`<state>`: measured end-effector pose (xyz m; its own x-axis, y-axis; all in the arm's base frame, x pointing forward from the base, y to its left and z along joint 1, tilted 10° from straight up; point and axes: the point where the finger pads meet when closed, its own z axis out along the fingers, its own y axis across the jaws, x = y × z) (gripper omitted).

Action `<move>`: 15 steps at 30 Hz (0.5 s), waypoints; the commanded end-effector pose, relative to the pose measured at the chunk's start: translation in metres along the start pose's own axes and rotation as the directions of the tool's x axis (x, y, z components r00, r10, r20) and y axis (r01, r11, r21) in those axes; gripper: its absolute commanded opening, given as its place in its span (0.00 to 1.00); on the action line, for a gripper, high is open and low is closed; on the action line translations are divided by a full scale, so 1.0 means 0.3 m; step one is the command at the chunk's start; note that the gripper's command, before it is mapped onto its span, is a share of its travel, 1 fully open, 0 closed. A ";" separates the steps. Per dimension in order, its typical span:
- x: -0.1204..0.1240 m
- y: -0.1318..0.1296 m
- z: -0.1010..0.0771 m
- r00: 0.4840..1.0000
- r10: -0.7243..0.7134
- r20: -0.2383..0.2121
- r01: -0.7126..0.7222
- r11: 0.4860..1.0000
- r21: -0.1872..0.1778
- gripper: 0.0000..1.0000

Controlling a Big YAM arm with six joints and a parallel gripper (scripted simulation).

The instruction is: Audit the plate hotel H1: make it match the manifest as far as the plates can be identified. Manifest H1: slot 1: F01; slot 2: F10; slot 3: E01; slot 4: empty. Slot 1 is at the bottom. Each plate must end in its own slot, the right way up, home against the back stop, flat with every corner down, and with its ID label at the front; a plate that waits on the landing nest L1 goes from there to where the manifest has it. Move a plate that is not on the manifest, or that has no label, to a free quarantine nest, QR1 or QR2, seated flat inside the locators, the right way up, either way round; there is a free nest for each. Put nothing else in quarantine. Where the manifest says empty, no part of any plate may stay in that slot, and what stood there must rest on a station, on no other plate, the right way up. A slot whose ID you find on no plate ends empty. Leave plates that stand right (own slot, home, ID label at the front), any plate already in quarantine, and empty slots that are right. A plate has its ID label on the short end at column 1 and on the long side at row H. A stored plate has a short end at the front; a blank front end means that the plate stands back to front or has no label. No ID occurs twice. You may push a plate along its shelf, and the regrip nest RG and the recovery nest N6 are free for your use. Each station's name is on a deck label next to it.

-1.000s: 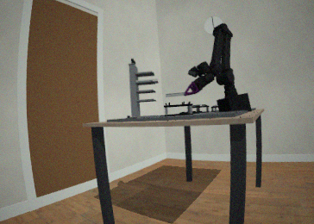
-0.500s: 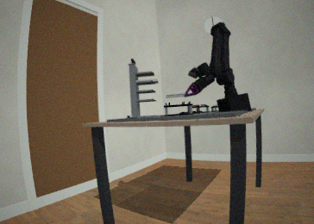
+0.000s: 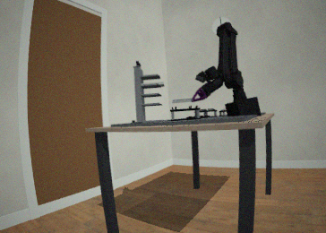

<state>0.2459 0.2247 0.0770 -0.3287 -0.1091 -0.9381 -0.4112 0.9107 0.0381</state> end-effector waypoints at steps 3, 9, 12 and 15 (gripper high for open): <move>-0.018 -0.011 0.008 1.000 0.008 0.024 -0.008 1.000 0.007 0.86; -0.005 -0.013 0.011 1.000 0.006 0.021 -0.006 1.000 0.008 0.86; 0.000 -0.013 0.013 1.000 0.006 0.021 -0.006 1.000 0.008 0.86; 0.005 -0.013 0.015 1.000 0.006 0.021 -0.006 1.000 0.008 0.86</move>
<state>0.2474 0.2262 0.0713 -0.3278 -0.1076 -0.9386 -0.4112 0.9107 0.0392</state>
